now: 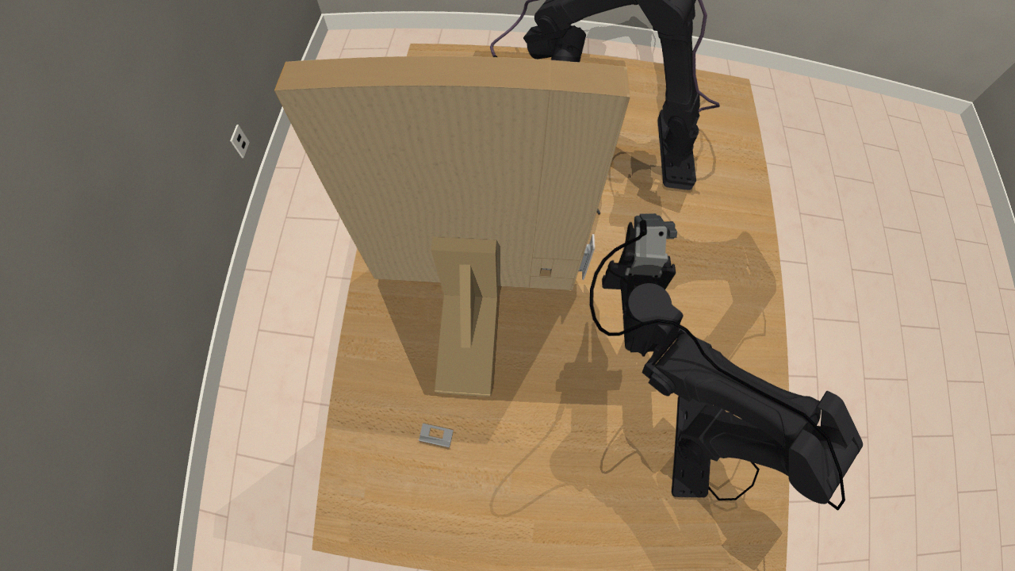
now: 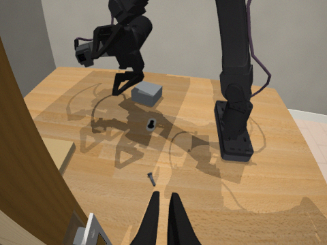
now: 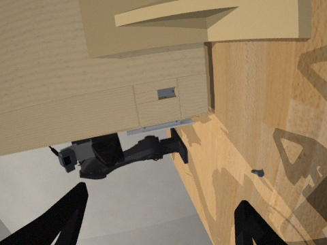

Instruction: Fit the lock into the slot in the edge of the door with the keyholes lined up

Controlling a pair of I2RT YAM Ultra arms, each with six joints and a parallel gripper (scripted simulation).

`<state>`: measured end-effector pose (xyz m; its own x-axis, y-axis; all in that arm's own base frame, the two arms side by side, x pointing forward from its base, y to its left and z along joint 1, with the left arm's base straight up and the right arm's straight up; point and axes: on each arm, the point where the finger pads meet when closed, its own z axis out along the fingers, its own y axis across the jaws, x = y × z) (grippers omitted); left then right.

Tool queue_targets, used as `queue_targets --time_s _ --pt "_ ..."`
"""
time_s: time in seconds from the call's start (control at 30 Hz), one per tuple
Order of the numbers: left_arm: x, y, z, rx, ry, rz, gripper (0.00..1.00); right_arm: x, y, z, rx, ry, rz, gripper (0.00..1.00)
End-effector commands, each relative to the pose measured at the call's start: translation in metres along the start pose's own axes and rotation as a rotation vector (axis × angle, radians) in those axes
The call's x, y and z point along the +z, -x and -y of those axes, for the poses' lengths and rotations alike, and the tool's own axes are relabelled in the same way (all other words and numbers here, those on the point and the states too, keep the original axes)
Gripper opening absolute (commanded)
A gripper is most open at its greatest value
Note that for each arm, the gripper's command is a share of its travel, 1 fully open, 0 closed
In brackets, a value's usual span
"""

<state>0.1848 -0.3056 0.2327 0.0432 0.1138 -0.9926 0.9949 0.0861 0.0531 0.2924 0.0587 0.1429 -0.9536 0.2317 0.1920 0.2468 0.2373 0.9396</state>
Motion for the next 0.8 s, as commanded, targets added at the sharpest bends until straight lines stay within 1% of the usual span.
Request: queue_targets --time_s 0.0,0.07,0.67,0.77 --pt "-0.001 0.002 0.002 0.001 0.000 0.002 0.00 -0.003 0.007 -0.010 -0.038 0.014 0.016 1.00" --pt "-0.001 0.006 -0.001 0.014 0.002 0.013 0.00 -0.003 0.007 -0.010 -0.038 0.014 0.016 1.00" --pt "-0.001 0.006 -0.001 0.014 0.002 0.013 0.00 -0.003 0.007 -0.010 -0.038 0.014 0.016 1.00" --pt "0.010 0.033 0.015 0.082 -0.075 0.065 0.00 -0.003 0.007 -0.010 -0.038 0.014 0.016 1.00"
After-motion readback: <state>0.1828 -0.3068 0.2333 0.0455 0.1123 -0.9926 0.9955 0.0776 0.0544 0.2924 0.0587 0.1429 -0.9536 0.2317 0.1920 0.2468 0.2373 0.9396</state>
